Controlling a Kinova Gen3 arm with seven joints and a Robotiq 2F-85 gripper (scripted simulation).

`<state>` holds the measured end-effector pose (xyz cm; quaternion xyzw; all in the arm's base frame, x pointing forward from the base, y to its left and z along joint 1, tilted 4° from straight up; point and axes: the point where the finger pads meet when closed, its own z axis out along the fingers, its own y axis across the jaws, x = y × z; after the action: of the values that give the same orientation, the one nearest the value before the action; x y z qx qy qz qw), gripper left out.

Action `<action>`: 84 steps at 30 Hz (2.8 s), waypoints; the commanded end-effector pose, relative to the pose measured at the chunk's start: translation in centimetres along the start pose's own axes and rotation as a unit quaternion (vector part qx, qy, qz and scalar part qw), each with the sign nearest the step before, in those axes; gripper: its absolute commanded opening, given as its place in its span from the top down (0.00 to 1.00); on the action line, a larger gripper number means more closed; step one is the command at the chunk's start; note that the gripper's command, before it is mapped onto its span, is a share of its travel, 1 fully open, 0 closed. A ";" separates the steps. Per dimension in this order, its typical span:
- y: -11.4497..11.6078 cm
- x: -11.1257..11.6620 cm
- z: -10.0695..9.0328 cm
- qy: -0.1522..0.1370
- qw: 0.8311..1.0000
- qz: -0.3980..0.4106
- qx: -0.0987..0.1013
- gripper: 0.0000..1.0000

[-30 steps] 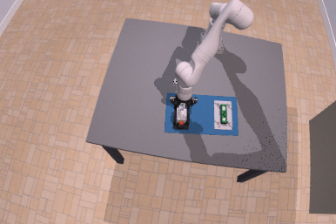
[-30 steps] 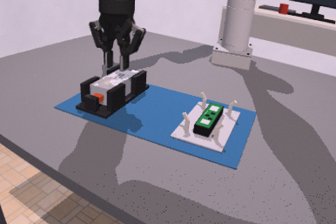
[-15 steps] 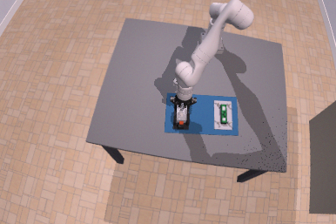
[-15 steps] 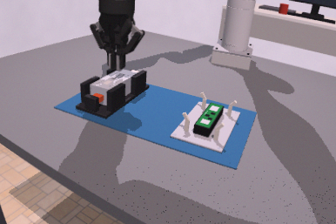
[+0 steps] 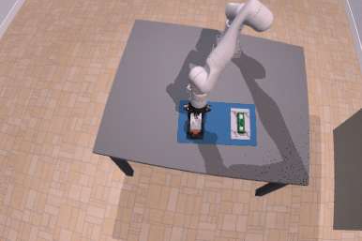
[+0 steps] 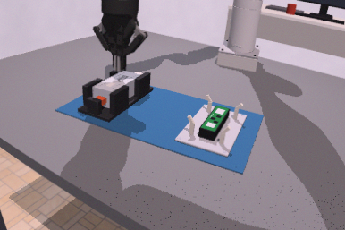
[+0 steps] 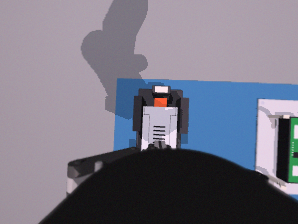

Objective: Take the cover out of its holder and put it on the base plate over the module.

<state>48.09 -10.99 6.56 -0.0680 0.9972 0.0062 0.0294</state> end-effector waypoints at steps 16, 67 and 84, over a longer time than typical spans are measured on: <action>0.0 -0.1 -0.1 -0.001 1.000 0.000 0.000 1.00; 0.0 -0.4 4.9 -0.005 1.000 -0.001 0.001 0.00; 0.0 -0.4 5.9 -0.005 1.000 -0.001 0.001 0.00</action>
<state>48.86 -10.77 0.68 -0.0694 0.9970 0.0060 0.0347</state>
